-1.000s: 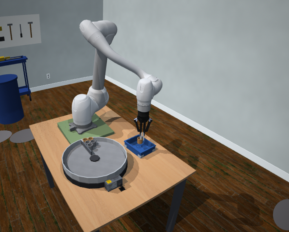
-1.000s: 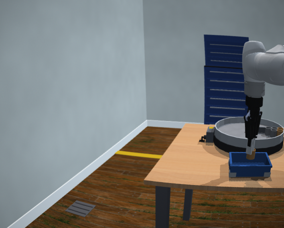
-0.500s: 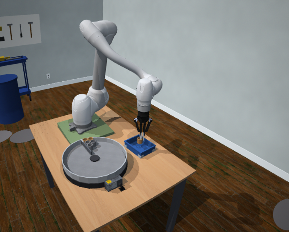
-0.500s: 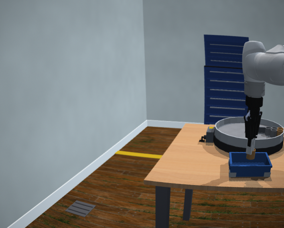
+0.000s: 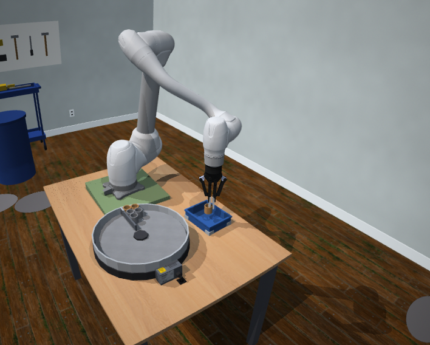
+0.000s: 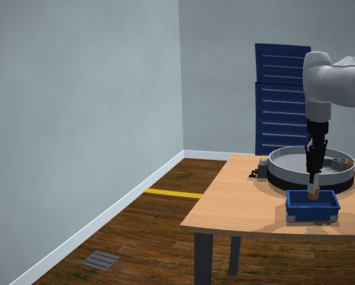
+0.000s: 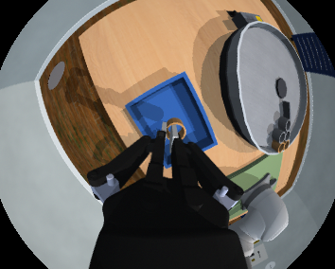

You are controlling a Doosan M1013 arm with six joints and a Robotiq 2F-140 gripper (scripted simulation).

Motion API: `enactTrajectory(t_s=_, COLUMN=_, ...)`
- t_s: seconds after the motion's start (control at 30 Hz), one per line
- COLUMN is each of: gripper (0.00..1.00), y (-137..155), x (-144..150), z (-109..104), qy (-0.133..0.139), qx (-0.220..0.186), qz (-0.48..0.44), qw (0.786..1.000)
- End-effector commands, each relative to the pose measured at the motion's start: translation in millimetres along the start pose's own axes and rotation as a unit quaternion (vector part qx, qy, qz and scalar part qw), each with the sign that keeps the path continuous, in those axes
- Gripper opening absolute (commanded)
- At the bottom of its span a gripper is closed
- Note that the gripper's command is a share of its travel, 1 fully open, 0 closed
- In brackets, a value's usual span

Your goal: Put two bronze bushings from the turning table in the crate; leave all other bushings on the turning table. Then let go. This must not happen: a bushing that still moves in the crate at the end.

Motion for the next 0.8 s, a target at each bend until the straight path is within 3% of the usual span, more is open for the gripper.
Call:
enactTrajectory(t_s=0.0, gripper=0.0, y=-2, x=3, z=5, qy=0.001, qx=0.001, qz=0.0, qw=1.0)
enactTrajectory(t_s=0.77, gripper=0.0, y=-3, x=3, z=36, qy=0.001, qx=0.001, qz=0.0, qw=1.0)
Point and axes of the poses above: the point where the finger pads meet when closed, its own z axis out along the fingers, its own x axis across the jaws, y = z × x, the point moved 2 cm from there along -z, back along the fingers, and after that the axes turned 6 degrees about -z, right-handed, at the moved point
